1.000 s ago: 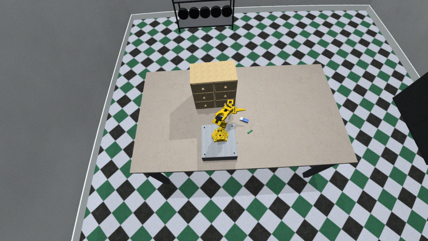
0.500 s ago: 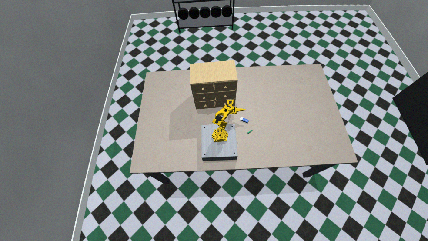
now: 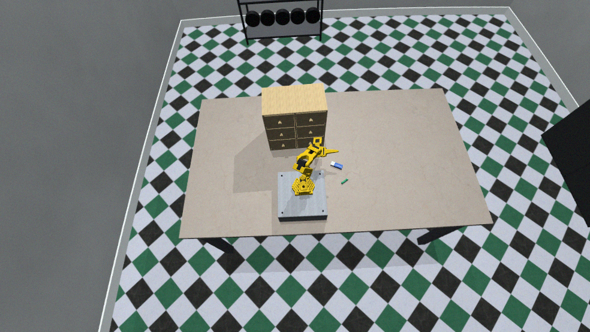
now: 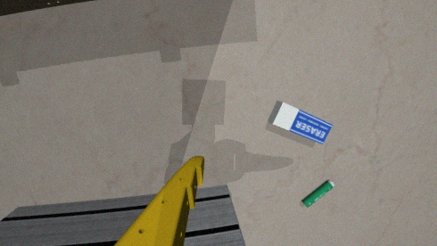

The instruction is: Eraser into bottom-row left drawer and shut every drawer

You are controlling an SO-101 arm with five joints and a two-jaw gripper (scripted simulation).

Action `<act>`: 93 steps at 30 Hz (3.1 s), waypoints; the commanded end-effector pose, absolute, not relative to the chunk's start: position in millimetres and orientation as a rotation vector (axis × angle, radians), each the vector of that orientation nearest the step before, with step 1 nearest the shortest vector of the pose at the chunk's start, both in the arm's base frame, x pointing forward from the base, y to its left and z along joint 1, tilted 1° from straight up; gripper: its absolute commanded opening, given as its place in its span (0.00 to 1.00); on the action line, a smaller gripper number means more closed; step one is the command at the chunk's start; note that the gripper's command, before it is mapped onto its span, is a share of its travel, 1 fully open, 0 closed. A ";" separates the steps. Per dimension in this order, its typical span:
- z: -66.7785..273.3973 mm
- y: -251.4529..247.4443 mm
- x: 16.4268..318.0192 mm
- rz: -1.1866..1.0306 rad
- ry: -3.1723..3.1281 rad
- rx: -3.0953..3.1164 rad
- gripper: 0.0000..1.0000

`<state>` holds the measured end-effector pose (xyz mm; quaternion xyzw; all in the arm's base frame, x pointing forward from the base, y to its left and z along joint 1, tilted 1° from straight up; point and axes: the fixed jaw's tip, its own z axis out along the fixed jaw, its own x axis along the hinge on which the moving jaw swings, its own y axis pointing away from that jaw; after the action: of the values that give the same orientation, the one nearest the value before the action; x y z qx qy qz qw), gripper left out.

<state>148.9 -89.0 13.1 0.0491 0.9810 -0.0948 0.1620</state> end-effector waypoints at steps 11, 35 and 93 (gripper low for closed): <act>13.7 -89.0 149.2 -0.271 2.797 0.140 1.00; 34.4 -25.7 156.6 -0.129 2.684 0.014 0.50; 40.2 7.5 149.5 -0.049 2.624 -0.185 0.50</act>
<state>154.4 5.9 45.3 -0.0350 0.9634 -0.0129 0.2653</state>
